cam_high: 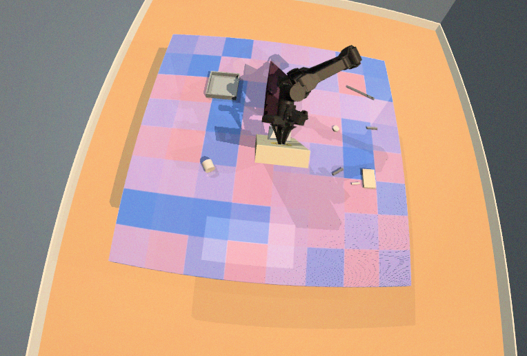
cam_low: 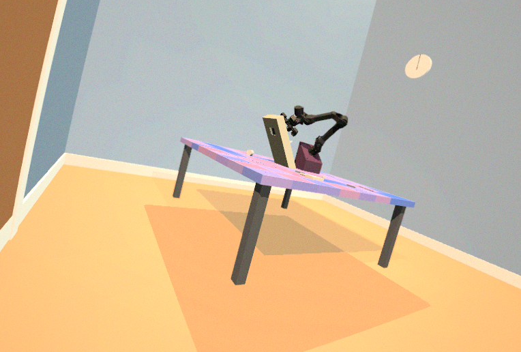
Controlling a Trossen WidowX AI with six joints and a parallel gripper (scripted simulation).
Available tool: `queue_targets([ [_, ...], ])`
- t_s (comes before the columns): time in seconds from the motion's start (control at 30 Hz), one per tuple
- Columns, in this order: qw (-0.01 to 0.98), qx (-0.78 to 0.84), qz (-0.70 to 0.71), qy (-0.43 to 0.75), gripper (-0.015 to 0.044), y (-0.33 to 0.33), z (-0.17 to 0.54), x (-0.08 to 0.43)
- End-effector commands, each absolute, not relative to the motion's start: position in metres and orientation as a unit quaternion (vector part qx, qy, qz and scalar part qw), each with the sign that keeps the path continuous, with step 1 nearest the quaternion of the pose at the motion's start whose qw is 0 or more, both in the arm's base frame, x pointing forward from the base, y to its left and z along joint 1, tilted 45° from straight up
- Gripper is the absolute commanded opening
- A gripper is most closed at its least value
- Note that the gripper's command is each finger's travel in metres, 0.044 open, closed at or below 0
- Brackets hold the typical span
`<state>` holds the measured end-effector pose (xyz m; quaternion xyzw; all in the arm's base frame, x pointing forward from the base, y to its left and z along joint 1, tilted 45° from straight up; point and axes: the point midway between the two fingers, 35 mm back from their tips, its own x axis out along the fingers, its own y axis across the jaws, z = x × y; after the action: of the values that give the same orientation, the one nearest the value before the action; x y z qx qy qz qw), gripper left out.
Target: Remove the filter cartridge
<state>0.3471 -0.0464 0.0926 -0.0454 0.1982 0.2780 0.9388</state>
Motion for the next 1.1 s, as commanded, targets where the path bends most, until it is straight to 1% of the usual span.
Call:
queue_targets([
  [0.0, 0.939, -0.045, 0.275, 0.199, 0.0094, -0.0468, 0.0929, 0.3506],
  [1.07, 0.94, -0.045, 0.275, 0.199, 0.0094, -0.042, 0.0892, 0.3579],
])
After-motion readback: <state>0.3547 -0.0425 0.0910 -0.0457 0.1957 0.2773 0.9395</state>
